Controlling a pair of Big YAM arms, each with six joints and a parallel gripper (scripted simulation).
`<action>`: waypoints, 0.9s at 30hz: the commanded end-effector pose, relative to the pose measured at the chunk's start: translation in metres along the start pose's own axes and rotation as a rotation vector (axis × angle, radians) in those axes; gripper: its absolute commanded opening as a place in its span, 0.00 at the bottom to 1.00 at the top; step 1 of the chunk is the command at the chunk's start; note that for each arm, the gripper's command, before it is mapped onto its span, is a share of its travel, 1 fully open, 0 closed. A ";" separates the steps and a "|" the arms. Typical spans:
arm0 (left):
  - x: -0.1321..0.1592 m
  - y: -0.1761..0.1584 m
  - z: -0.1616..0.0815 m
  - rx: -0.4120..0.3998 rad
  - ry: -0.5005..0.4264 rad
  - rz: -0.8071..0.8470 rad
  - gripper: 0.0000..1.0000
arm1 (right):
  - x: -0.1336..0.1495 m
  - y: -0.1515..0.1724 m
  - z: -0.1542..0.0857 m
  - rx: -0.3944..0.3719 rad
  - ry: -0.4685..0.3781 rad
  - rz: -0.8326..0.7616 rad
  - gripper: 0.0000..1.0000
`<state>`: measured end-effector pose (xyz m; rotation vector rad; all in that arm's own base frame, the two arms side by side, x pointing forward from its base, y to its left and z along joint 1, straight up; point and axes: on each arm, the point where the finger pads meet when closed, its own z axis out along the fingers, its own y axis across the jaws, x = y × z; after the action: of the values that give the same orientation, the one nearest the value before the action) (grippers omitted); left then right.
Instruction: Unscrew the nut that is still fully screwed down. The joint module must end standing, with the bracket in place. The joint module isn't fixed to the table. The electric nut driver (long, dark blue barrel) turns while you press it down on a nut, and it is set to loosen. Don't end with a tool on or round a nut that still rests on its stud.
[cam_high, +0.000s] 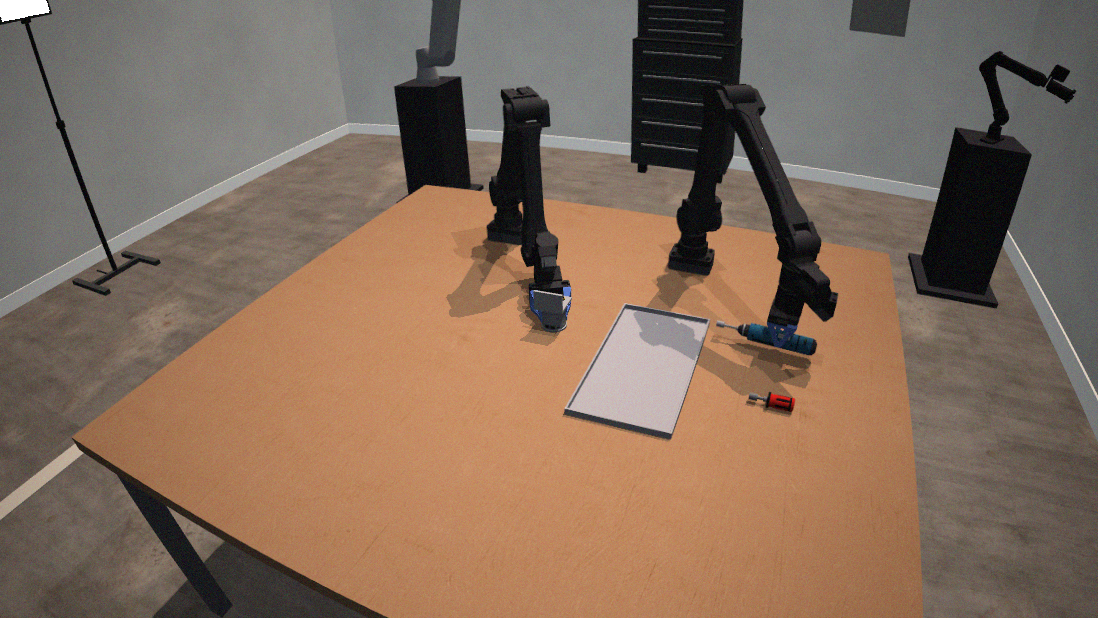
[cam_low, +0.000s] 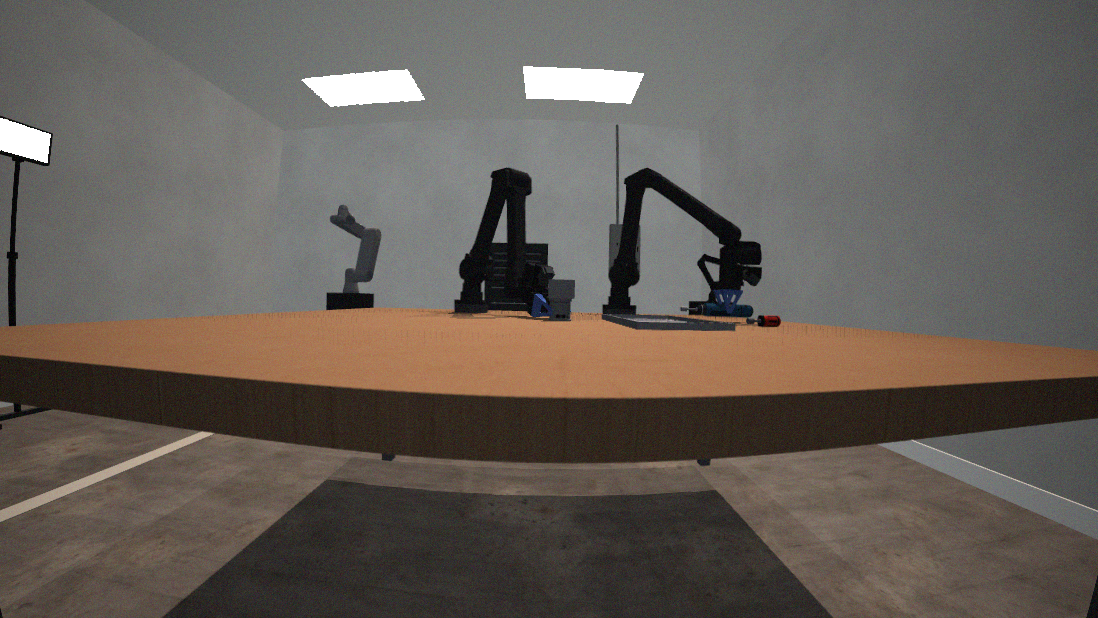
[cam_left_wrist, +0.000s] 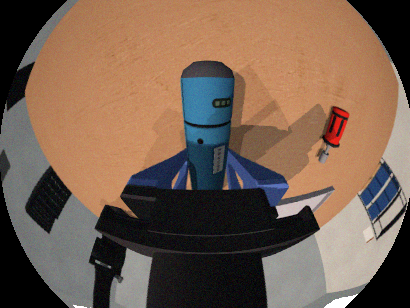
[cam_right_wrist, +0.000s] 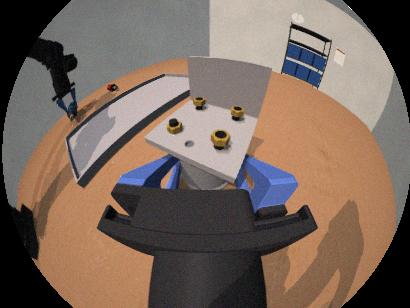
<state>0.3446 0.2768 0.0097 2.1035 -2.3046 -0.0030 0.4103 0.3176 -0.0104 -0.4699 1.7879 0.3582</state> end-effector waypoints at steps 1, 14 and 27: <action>-0.025 -0.016 -0.038 0.056 -0.056 -0.003 0.42 | 0.017 -0.001 0.000 0.003 0.040 -0.016 0.59; -0.024 -0.015 -0.048 0.051 -0.051 -0.003 0.42 | 0.017 -0.001 0.000 0.003 0.040 -0.016 0.59; -0.024 -0.014 -0.071 0.058 -0.058 -0.003 0.42 | 0.017 -0.001 0.000 0.003 0.040 -0.016 0.59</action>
<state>0.3412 0.2740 0.0427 2.0985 -2.2991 -0.0039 0.4103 0.3176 -0.0104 -0.4699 1.7879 0.3582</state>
